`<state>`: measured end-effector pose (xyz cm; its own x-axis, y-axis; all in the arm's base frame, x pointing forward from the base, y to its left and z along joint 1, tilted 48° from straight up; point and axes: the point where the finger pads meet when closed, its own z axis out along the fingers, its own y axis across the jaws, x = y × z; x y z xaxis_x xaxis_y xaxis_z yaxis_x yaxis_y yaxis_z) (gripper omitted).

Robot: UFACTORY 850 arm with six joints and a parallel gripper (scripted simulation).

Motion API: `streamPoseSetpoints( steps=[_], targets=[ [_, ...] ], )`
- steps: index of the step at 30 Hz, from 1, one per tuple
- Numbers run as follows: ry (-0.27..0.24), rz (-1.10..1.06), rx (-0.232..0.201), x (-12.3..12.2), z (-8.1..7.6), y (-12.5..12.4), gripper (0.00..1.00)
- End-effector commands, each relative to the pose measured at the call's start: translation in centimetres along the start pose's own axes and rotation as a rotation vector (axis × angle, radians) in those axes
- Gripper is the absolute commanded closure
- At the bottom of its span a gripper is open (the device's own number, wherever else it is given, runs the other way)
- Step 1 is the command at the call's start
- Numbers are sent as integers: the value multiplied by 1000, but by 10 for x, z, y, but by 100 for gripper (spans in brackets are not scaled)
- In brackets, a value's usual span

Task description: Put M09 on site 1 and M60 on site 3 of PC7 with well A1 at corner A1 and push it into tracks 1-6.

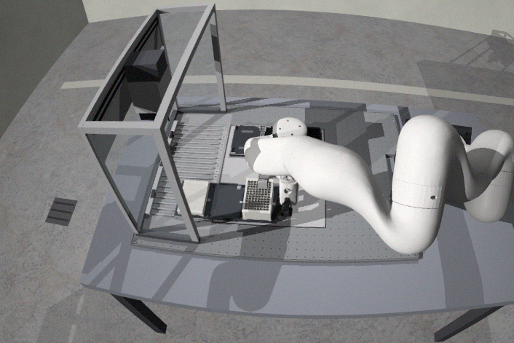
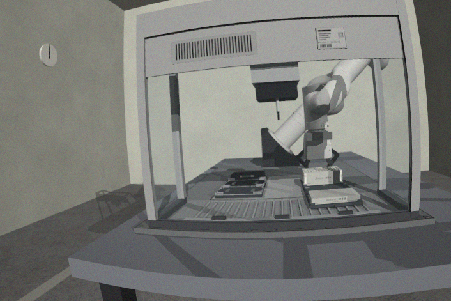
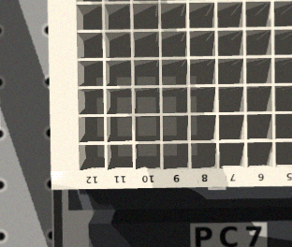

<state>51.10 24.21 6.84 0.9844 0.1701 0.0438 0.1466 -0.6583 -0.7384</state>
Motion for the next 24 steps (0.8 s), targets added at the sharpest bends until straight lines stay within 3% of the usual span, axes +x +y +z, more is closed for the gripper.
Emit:
streamPoseSetpoints(
  steps=[1, 24],
  targets=[
    [2, 0, 0, 5, -1, 0, 18],
    [2, 0, 0, 26, -1, 0, 18]
  ],
)
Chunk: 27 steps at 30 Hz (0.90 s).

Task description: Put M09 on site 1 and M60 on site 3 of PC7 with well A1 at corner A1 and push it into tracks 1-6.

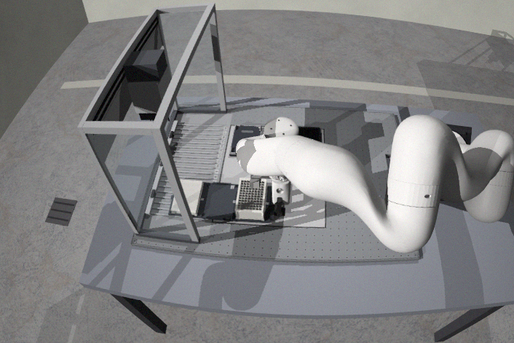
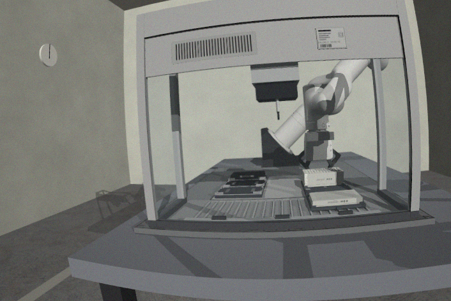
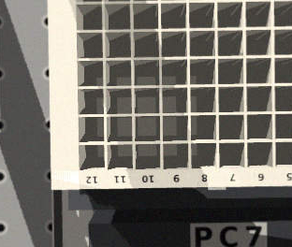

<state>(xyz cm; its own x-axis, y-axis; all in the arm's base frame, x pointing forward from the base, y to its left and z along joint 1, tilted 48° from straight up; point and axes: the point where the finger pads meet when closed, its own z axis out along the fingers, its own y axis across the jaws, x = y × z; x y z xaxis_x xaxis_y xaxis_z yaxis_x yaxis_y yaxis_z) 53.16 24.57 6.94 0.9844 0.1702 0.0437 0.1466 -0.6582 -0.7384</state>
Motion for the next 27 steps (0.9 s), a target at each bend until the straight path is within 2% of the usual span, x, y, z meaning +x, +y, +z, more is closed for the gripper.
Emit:
streamPoseSetpoints(
  steps=[1, 27],
  targets=[
    [2, 0, -1, 6, -1, 0, 18],
    [2, 0, -1, 28, -1, 0, 18]
  ],
)
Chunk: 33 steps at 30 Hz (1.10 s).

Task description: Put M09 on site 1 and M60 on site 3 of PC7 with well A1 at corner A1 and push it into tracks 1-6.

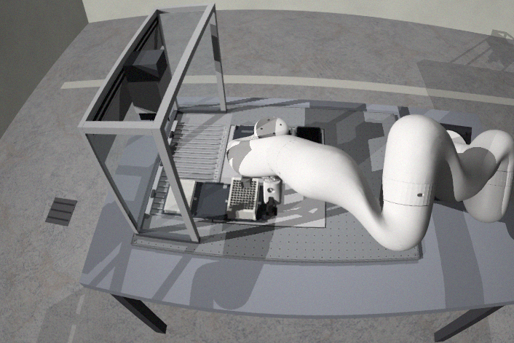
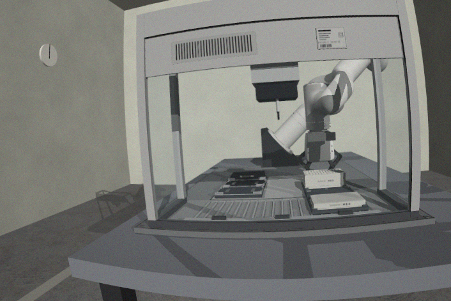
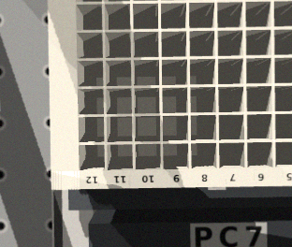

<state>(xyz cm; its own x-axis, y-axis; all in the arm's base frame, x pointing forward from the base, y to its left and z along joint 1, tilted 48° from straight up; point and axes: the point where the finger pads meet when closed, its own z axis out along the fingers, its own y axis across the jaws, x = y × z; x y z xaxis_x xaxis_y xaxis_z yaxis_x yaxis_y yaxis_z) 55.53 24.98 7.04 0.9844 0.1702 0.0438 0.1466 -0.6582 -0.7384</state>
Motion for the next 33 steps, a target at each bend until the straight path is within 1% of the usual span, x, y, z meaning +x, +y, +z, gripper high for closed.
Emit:
streamPoseSetpoints(
  steps=[1, 24, 33],
  targets=[
    [2, 0, -1, 5, -1, 0, 18],
    [2, 0, -1, 26, -1, 0, 18],
    [2, 0, -1, 28, -1, 0, 18]
  ],
)
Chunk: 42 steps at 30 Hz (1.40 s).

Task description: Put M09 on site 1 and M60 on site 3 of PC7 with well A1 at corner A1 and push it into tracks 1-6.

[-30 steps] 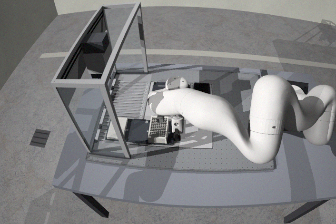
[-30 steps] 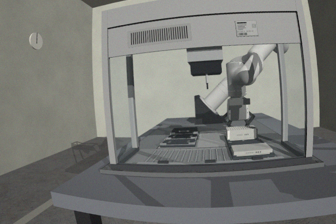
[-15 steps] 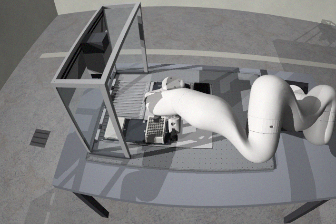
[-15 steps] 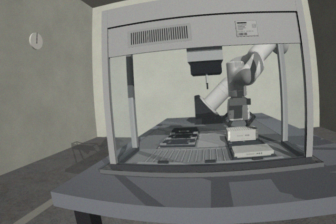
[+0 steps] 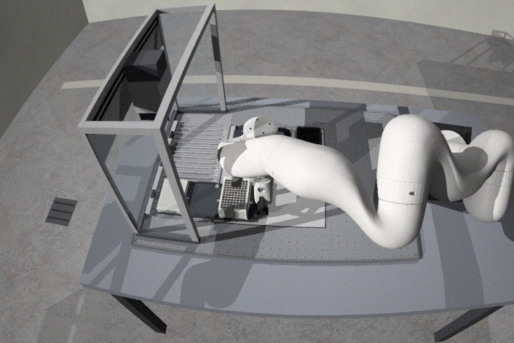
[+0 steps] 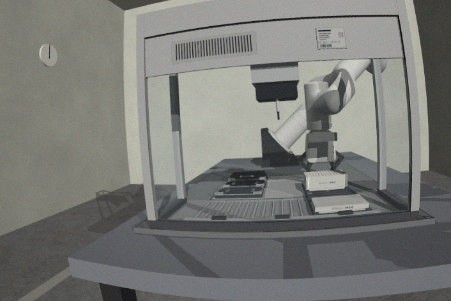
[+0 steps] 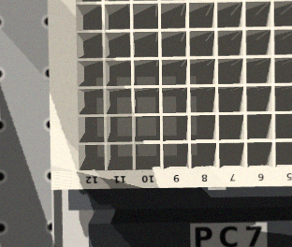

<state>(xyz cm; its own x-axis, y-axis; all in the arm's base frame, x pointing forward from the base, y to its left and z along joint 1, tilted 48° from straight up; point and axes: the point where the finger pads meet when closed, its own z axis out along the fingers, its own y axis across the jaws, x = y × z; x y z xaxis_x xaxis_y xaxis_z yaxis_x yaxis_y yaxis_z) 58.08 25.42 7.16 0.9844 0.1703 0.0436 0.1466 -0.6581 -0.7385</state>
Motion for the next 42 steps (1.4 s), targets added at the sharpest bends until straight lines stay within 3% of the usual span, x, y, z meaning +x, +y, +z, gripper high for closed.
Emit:
streamPoseSetpoints(
  steps=[1, 42],
  targets=[
    [2, 0, -1, 2, -1, 0, 18],
    [2, 0, -1, 15, -1, 0, 18]
  ],
)
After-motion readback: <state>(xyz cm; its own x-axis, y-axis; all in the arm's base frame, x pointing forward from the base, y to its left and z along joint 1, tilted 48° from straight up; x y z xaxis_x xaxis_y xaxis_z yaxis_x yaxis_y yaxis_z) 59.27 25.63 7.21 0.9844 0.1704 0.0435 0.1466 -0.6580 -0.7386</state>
